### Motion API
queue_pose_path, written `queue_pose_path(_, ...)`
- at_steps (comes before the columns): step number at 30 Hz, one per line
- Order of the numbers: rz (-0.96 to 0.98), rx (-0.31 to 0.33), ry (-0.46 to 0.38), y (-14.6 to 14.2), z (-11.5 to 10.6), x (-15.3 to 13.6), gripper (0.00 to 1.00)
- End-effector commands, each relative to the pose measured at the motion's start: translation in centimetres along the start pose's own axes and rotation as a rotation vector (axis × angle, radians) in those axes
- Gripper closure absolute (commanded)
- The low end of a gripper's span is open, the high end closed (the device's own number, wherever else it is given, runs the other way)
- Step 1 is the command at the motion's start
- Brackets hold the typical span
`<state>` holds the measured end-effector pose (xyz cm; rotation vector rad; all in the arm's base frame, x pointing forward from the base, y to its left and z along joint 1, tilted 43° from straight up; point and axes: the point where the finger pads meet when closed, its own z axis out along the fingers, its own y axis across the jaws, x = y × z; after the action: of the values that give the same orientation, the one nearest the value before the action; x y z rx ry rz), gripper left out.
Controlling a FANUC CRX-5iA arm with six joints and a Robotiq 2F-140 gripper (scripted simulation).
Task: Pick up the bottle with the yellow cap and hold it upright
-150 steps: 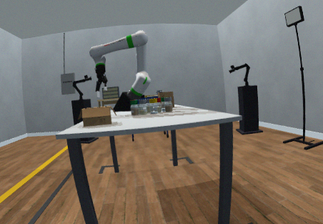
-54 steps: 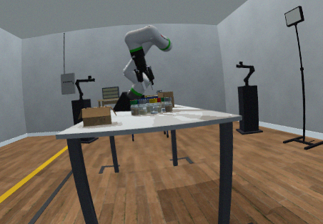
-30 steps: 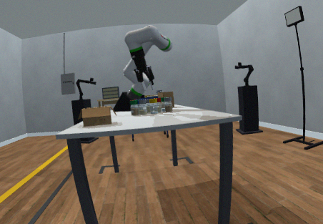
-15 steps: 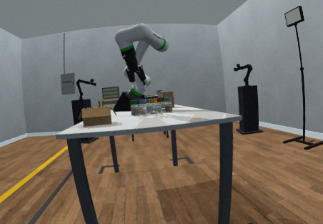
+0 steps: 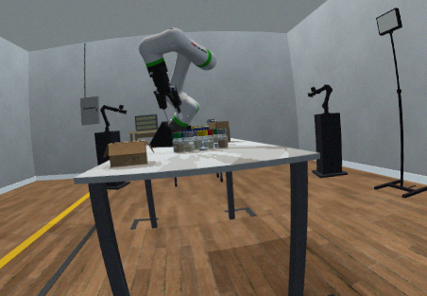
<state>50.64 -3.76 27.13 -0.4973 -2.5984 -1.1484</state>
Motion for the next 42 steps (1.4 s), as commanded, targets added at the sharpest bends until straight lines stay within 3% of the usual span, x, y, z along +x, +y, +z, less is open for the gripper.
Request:
queue_pose_path(1, -0.001, 0.000, 0.000, 0.0, -0.1, -0.1, 0.49)
queue_pose_path(13, 0.000, 0.000, 0.000, -0.6, -1.2, -2.3, 0.49)
queue_pose_path(42, 0.000, 0.000, 0.000, -0.6, -1.2, -2.3, 0.49)
